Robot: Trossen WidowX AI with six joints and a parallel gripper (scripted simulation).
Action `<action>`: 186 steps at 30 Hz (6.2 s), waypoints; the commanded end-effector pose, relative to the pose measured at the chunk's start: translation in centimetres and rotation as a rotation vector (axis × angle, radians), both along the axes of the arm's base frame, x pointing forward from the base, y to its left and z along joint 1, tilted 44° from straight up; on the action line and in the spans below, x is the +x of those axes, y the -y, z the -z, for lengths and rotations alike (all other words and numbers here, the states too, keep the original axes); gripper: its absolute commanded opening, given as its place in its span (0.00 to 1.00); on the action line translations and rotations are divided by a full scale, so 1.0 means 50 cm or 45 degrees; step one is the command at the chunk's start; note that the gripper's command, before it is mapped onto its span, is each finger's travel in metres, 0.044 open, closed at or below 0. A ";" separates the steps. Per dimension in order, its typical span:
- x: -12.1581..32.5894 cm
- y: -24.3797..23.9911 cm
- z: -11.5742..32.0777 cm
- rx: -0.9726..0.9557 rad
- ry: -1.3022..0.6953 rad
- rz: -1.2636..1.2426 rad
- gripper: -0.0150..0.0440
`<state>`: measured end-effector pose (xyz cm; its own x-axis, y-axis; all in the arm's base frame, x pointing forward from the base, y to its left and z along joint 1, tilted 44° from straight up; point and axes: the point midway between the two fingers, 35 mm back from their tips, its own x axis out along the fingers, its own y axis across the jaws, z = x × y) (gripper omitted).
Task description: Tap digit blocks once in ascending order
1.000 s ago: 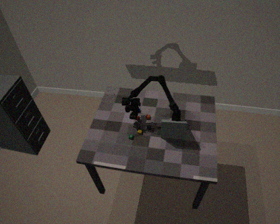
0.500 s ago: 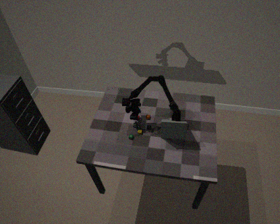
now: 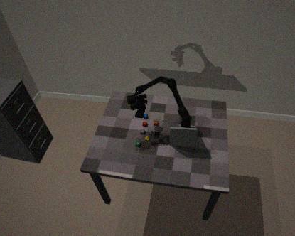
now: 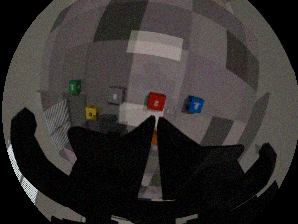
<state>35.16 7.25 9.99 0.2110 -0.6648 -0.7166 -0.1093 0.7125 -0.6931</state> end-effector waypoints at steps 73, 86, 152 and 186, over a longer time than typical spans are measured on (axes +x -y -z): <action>-0.215 0.075 -0.024 0.001 -0.019 0.018 0.29; -0.285 -0.077 0.145 0.003 -0.020 0.020 0.29; -0.146 -0.212 0.187 0.009 -0.014 0.019 0.29; -0.001 -0.175 0.395 0.009 -0.006 0.020 0.29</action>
<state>35.06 16.45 -9.45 0.1979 -0.6587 -0.7259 -0.0951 0.7242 -0.6830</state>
